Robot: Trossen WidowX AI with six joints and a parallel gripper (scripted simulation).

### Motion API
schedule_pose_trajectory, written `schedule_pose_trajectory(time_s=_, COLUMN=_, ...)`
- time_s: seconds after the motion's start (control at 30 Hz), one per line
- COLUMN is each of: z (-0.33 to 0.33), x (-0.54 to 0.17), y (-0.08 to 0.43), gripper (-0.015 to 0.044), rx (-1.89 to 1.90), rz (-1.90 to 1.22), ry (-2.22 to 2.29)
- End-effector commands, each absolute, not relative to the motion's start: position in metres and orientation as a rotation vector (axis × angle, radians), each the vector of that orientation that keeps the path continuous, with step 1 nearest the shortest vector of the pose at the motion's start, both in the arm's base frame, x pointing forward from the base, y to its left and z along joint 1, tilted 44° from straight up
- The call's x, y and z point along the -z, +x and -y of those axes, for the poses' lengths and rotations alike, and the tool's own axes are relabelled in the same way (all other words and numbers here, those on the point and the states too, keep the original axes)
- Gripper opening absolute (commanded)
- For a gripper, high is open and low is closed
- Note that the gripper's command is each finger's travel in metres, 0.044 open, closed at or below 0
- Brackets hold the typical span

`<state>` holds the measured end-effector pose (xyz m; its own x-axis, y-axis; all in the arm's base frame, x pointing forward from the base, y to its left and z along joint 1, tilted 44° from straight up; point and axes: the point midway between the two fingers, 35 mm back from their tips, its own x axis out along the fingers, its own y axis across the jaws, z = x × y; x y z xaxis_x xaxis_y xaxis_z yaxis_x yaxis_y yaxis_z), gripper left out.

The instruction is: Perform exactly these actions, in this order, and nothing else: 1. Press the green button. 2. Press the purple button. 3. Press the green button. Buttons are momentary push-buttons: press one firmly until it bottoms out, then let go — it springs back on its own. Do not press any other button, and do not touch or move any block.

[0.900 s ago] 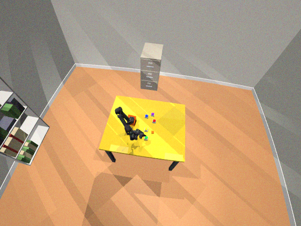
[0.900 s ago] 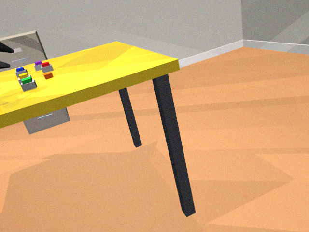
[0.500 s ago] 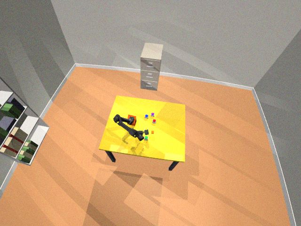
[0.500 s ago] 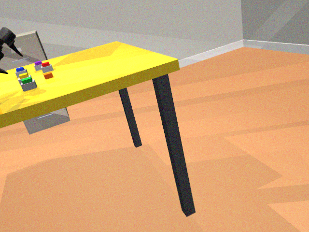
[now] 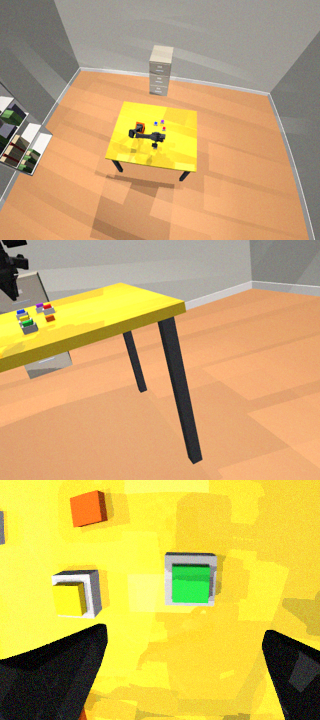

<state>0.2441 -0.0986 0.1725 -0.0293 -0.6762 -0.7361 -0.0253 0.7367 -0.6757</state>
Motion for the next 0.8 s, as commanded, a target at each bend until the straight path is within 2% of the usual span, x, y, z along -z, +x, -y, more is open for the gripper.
schedule_pose_trajectory(time_s=0.0, z=0.099, x=-0.177, y=0.246, gripper=0.04, rx=0.57, rz=-1.536, ry=-0.643)
schedule_pose_trajectory(time_s=0.03, z=0.099, x=-0.177, y=0.246, gripper=0.04, rx=0.57, rz=-1.536, ry=-0.643)
schedule_pose_trajectory(time_s=0.23, z=0.14, x=-0.135, y=0.245, gripper=0.0242, rx=0.572, rz=-1.534, ry=-0.644)
schedule_pose_trajectory(time_s=0.5, z=0.142, x=-0.133, y=0.244, gripper=0.0032, rx=0.572, rz=-1.534, ry=-0.644)
schedule_pose_trajectory(time_s=0.77, z=0.142, x=-0.133, y=0.244, gripper=0.002, rx=0.572, rz=-1.534, ry=-0.644)
